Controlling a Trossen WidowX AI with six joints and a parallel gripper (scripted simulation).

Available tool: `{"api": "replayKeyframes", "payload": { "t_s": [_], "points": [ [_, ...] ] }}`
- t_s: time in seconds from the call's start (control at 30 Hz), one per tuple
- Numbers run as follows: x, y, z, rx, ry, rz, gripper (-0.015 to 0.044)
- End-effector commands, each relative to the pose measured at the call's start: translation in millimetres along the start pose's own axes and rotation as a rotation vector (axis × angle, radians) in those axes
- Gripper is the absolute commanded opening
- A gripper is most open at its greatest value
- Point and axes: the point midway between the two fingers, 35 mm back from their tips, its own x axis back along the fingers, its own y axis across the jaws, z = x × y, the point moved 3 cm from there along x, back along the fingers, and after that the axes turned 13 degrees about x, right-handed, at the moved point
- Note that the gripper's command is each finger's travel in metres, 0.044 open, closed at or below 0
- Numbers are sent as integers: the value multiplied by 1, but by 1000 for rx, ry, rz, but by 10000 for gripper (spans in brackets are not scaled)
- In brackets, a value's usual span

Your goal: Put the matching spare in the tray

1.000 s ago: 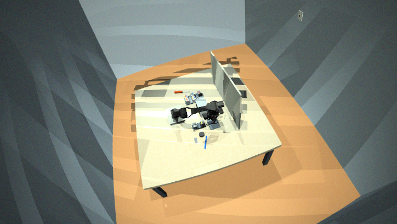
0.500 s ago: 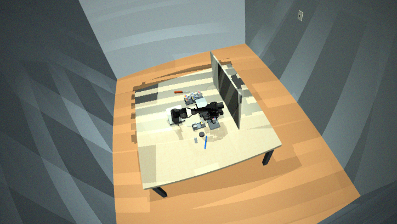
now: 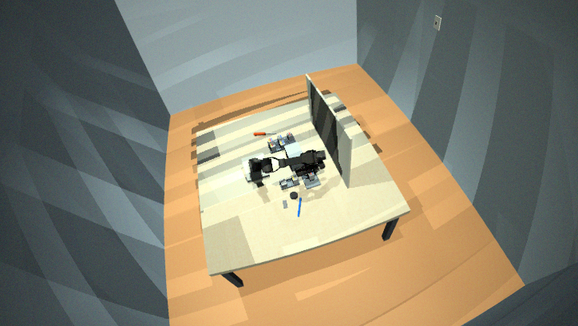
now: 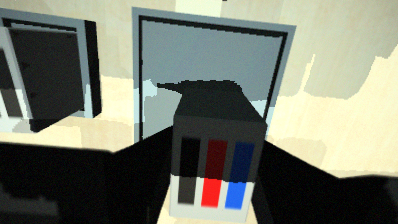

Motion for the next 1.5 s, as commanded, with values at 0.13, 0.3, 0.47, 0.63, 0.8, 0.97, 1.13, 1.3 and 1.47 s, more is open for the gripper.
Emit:
{"api": "replayKeyframes", "payload": {
  "t_s": [0.13, 0.3, 0.47, 0.63, 0.8, 0.97, 1.13, 1.3, 1.47],
  "points": [
    [-7, 2, 0, 1, -3, 1, 0],
    [-11, 3, 0, 1, -3, 1, 0],
    [-15, 4, 0, 1, -2, 0, 0],
    [-13, 3, 0, 0, 2, -2, 79],
    [-13, 3, 0, 0, 2, -2, 210],
    [-13, 3, 0, 0, 2, -2, 341],
    [-11, 3, 0, 0, 2, -1, 440],
    [55, -1, 0, 1, -9, 2, 440],
    [92, 4, -1, 2, -7, 0, 440]
  ]
}}
